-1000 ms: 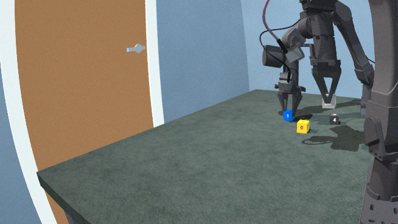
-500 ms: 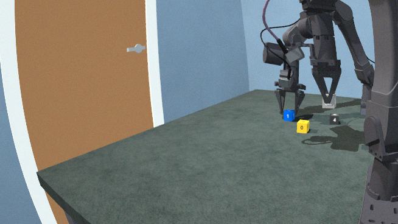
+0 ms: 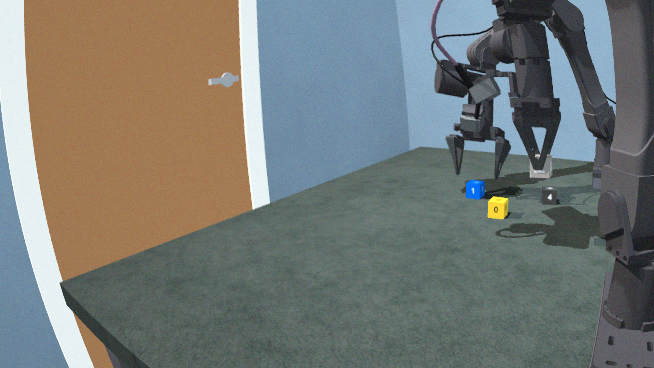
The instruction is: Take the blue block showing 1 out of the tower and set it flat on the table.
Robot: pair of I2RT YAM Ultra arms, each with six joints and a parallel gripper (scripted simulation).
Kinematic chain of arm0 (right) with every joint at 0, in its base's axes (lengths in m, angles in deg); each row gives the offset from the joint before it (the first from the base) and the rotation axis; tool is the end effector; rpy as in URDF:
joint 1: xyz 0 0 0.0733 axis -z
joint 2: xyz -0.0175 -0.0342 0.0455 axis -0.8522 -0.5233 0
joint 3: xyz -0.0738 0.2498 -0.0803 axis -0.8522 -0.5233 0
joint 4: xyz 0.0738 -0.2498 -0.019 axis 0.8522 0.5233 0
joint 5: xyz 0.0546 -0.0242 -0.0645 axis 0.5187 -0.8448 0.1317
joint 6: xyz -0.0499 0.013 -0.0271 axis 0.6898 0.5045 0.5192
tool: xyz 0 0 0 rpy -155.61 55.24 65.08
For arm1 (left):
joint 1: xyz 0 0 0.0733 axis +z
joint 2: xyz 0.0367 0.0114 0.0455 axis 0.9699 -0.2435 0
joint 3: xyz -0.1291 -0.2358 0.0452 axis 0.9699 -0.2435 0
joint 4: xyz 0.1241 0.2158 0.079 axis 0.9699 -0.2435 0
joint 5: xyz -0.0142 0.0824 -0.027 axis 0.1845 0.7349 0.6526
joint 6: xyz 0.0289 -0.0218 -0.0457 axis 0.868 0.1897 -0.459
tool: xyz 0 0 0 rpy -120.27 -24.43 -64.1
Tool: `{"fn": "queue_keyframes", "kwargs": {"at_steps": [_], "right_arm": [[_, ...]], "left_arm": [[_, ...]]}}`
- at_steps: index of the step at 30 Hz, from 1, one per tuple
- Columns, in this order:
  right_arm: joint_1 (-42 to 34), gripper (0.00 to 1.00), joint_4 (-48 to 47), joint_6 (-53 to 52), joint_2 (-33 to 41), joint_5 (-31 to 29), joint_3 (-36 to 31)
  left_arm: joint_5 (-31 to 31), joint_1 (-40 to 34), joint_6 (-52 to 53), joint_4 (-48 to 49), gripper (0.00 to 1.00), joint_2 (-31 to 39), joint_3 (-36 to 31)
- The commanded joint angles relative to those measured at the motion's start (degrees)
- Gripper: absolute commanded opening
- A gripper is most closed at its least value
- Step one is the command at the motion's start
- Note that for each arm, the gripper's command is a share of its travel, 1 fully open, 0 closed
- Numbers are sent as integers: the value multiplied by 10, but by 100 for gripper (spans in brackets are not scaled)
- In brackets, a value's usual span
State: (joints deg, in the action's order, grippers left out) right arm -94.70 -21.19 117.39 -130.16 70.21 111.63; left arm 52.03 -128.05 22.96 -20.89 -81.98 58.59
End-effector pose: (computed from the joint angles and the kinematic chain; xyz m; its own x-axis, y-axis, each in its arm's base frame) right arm 0.2950 0.2283 0.1551 -0.0051 -0.9635 -0.2678 -0.9998 0.0100 -0.0171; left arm 0.1677 -0.2148 0.2481 -0.9989 0.0002 0.0474 0.0022 0.9991 0.0413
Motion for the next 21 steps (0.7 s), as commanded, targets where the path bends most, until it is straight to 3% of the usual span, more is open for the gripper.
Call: {"fn": "queue_keyframes", "kwargs": {"at_steps": [1,7,15,21], "right_arm": [[9,100,42,10,33,8,32],[17,100,89,18,52,9,57],[17,100,99,23,14,2,69],[-6,100,66,-56,63,-9,39]], "left_arm": [[8,4,-1,5,27,21,15],[8,4,-1,5,27,21,15],[8,4,-1,5,27,21,15],[8,4,-1,5,27,21,15]]}}
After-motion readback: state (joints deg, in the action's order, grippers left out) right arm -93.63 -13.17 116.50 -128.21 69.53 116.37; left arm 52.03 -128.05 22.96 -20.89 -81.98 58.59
